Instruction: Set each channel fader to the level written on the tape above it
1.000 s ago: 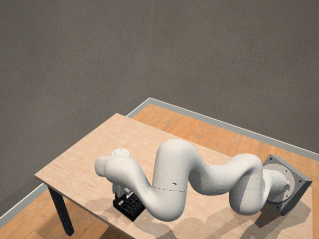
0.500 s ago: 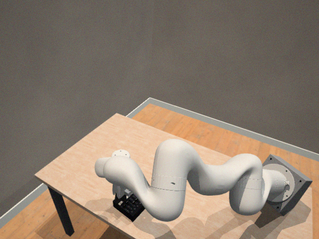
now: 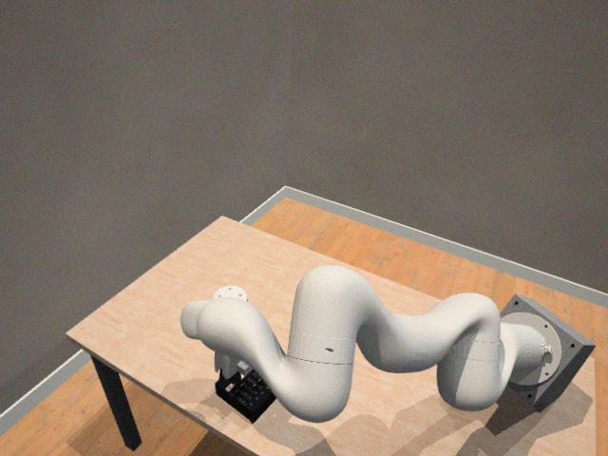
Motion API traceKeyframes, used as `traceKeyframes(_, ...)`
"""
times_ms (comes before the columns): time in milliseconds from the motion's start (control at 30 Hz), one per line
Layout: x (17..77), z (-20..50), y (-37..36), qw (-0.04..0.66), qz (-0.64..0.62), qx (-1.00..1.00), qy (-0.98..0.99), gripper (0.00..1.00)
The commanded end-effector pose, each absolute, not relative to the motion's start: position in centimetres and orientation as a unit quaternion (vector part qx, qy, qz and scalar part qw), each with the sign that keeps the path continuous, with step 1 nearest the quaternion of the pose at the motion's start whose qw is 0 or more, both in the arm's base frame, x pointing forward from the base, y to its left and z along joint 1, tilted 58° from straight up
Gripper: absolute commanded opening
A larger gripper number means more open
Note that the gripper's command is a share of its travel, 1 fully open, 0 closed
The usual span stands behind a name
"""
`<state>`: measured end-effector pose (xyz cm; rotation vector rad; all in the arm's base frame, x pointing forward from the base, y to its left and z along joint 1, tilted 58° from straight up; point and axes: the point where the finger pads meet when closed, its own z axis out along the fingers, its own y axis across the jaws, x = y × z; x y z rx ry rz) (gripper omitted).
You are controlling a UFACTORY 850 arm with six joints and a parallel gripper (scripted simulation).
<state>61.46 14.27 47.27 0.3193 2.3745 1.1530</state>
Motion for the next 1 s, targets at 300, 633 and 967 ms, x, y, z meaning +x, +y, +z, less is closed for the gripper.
traceKeyframes(300, 61.30, 47.28, 14.33, 0.240, 0.421, 0.117, 0.867, 0.00)
traceKeyframes(633, 60.95, 47.15, 14.49, 0.240, 0.421, 0.117, 0.867, 0.00)
traceKeyframes(967, 60.50, 46.98, 14.71, 0.240, 0.421, 0.117, 0.867, 0.00)
